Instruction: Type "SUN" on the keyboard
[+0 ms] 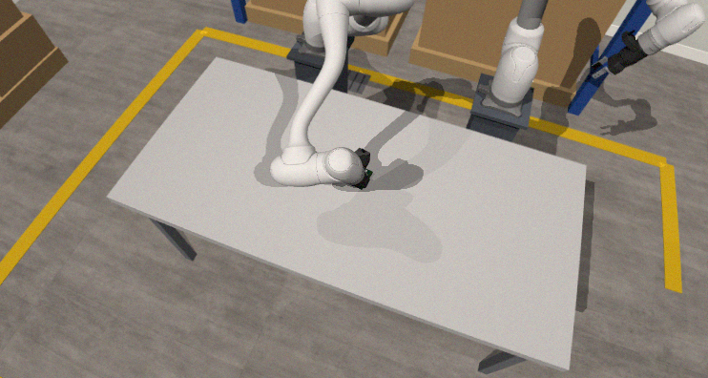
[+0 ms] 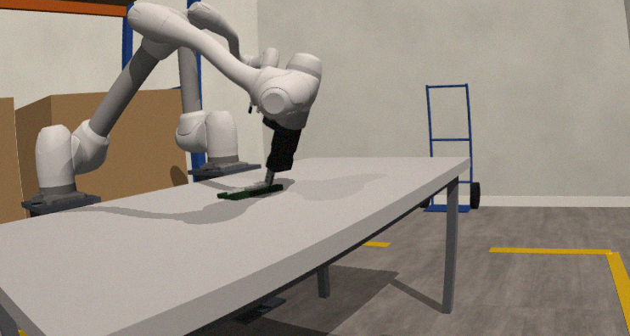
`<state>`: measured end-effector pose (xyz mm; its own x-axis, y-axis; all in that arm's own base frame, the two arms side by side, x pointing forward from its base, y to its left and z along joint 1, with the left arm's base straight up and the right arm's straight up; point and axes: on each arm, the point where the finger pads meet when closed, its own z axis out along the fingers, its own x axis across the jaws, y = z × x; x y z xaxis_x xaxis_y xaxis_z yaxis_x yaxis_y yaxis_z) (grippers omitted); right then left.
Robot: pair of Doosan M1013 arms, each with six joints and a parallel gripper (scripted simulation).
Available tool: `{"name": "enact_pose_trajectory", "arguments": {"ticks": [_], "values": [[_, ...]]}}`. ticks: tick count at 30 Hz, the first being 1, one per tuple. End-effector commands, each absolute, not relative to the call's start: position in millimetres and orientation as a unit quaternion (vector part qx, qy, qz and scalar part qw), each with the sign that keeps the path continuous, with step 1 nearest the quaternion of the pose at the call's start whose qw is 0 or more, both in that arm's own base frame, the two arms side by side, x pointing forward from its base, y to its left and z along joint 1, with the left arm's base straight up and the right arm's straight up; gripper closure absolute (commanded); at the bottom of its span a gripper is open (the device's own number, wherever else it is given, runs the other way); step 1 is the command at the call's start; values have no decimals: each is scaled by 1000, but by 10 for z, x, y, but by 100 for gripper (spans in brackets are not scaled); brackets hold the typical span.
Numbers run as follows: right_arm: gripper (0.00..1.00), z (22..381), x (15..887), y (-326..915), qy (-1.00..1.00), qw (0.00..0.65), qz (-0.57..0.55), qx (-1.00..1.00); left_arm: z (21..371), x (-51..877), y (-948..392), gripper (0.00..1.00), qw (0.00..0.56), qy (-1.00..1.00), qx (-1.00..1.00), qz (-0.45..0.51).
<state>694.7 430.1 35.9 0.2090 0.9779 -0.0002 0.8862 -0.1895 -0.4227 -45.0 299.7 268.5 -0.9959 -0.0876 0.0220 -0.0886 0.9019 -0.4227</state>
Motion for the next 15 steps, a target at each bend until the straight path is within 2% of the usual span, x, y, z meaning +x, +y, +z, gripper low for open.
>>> {"name": "enact_pose_trajectory", "arguments": {"ticks": [1, 15], "values": [[100, 368, 6950, 4302, -614, 168, 136, -759, 2689, -451, 2999, 0, 1, -975, 45, 216], [100, 458, 6950, 4302, -614, 168, 136, -759, 2689, -451, 2999, 0, 1, -975, 45, 216]]}}
